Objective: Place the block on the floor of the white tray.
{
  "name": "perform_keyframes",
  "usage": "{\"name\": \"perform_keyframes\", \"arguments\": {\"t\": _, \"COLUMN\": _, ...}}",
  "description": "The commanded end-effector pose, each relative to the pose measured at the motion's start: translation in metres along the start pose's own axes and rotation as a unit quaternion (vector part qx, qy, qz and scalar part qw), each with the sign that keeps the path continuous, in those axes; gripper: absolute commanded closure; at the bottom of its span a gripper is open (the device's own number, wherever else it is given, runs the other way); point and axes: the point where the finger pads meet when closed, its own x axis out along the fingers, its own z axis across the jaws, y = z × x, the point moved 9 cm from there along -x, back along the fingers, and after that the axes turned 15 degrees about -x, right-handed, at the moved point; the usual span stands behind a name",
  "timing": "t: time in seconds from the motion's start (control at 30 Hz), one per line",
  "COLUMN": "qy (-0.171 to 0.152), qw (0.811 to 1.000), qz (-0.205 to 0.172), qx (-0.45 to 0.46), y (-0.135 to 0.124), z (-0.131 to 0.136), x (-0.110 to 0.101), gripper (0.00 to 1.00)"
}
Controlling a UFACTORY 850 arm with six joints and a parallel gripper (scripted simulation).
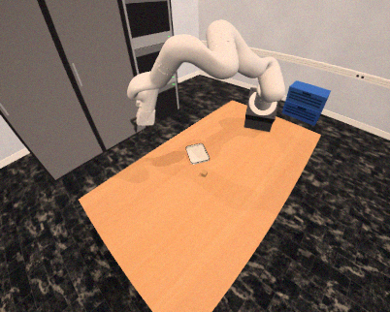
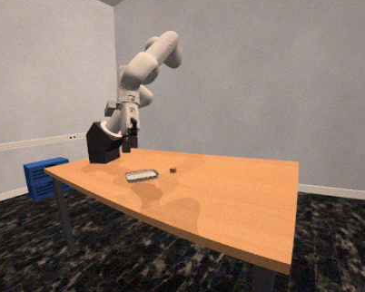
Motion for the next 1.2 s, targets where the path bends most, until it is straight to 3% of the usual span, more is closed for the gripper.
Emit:
{"name": "perform_keyframes", "arguments": {"t": 0.0, "qy": 0.001, "qw": 1.0, "qz": 0.0, "qx": 0.0, "y": 0.0, "z": -0.001, "x": -0.001, "gripper": 0.0}}
{"name": "perform_keyframes", "arguments": {"t": 0.53, "qy": 0.001, "qw": 1.0, "qz": 0.0, "qx": 0.0, "y": 0.0, "z": -0.001, "x": -0.001, "gripper": 0.0}}
{"name": "perform_keyframes", "arguments": {"t": 0.57, "qy": 0.001, "qw": 1.0, "qz": 0.0, "qx": 0.0, "y": 0.0, "z": -0.001, "x": 0.0, "gripper": 0.45}}
{"name": "perform_keyframes", "arguments": {"t": 0.6, "qy": 0.0, "qw": 1.0, "qz": -0.001, "qx": 0.004, "y": -0.004, "z": 0.0, "x": 0.001, "gripper": 0.45}}
{"name": "perform_keyframes", "arguments": {"t": 0.67, "qy": -0.005, "qw": 0.999, "qz": -0.01, "qx": 0.031, "y": -0.027, "z": 0.004, "x": 0.008, "gripper": 0.45}}
{"name": "perform_keyframes", "arguments": {"t": 0.73, "qy": -0.019, "qw": 0.996, "qz": -0.025, "qx": 0.086, "y": -0.076, "z": 0.015, "x": 0.021, "gripper": 0.45}}
{"name": "perform_keyframes", "arguments": {"t": 0.83, "qy": -0.044, "qw": 0.985, "qz": -0.044, "qx": 0.163, "y": -0.118, "z": 0.028, "x": 0.029, "gripper": 0.45}}
{"name": "perform_keyframes", "arguments": {"t": 0.97, "qy": -0.078, "qw": 0.964, "qz": -0.056, "qx": 0.249, "y": -0.177, "z": 0.052, "x": 0.035, "gripper": 0.45}}
{"name": "perform_keyframes", "arguments": {"t": 1.0, "qy": -0.096, "qw": 0.951, "qz": -0.058, "qx": 0.289, "y": -0.19, "z": 0.058, "x": 0.035, "gripper": 0.45}}
{"name": "perform_keyframes", "arguments": {"t": 1.03, "qy": -0.096, "qw": 0.951, "qz": -0.058, "qx": 0.289, "y": -0.206, "z": 0.066, "x": 0.036, "gripper": 0.45}}
{"name": "perform_keyframes", "arguments": {"t": 1.1, "qy": -0.096, "qw": 0.951, "qz": -0.058, "qx": 0.289, "y": -0.206, "z": 0.066, "x": 0.036, "gripper": 0.45}}
{"name": "perform_keyframes", "arguments": {"t": 1.13, "qy": -0.115, "qw": 0.937, "qz": -0.059, "qx": 0.326, "y": -0.249, "z": 0.088, "x": 0.036, "gripper": 0.45}}
{"name": "perform_keyframes", "arguments": {"t": 1.17, "qy": -0.131, "qw": 0.923, "qz": -0.057, "qx": 0.358, "y": -0.256, "z": 0.093, "x": 0.034, "gripper": 0.45}}
